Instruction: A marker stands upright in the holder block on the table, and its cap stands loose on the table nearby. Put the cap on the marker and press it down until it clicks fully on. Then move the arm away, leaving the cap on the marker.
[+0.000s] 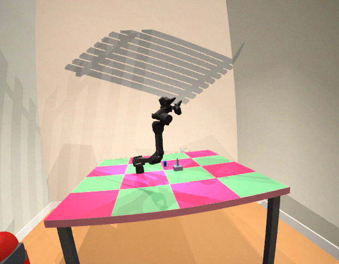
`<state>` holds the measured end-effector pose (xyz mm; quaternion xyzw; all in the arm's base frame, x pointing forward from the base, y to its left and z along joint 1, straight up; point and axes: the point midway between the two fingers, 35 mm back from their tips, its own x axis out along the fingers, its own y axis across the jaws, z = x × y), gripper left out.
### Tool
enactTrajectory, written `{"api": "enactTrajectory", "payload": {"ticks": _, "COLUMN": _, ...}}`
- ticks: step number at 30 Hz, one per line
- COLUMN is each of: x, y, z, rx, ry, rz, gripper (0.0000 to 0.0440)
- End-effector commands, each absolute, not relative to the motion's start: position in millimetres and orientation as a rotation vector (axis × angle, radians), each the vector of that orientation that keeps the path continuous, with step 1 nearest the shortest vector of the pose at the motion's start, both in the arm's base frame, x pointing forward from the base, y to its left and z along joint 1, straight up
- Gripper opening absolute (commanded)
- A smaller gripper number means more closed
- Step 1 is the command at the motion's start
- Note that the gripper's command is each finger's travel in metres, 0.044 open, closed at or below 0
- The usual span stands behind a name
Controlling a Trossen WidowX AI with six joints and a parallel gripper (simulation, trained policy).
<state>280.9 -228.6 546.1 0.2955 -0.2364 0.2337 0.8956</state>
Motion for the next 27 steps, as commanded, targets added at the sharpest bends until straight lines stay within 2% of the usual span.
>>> {"api": "enactTrajectory", "payload": {"ticks": 1, "x": 278.6, "y": -218.7, "z": 546.8, "rx": 0.600, "ry": -0.492, "rz": 0.519, "gripper": 0.0279}}
{"api": "enactTrajectory", "payload": {"ticks": 27, "x": 250.5, "y": -153.8, "z": 549.1, "rx": 0.489, "ry": -0.515, "rz": 0.754, "gripper": 0.0285}}
